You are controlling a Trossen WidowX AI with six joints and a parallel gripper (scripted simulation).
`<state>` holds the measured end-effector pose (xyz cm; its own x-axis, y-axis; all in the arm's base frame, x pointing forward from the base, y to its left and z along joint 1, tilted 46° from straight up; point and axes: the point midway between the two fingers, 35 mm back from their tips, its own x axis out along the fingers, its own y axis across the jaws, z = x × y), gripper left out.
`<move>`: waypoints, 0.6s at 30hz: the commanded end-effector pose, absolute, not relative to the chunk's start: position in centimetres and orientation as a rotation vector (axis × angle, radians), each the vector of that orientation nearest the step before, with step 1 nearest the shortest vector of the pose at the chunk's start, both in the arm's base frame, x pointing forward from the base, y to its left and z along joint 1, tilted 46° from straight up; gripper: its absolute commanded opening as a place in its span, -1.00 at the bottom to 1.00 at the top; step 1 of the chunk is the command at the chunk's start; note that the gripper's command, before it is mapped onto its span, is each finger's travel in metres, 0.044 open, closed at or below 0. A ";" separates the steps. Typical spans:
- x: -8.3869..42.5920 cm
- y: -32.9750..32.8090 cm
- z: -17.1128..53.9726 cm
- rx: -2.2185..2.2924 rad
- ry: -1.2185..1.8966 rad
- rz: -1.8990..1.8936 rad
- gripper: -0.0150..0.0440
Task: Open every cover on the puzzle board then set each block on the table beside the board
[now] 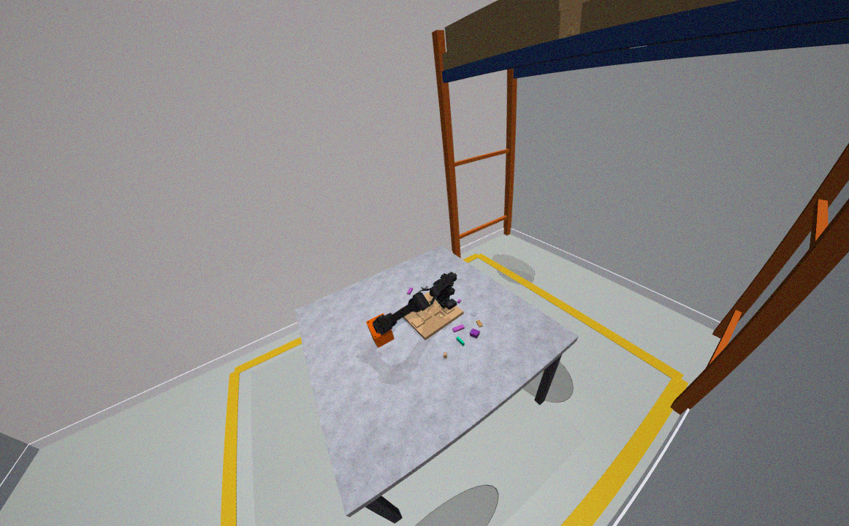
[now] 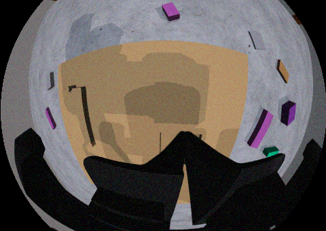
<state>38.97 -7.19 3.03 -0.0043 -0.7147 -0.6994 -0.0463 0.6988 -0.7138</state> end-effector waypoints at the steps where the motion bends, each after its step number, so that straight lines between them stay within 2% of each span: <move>1: 39.1 -6.8 3.5 -0.649 1.499 -0.593 -0.49; 11: 39.2 -5.8 4.4 -0.649 1.499 -0.593 -0.49; 18: 36.8 -4.1 3.0 -0.454 1.400 -0.758 -0.49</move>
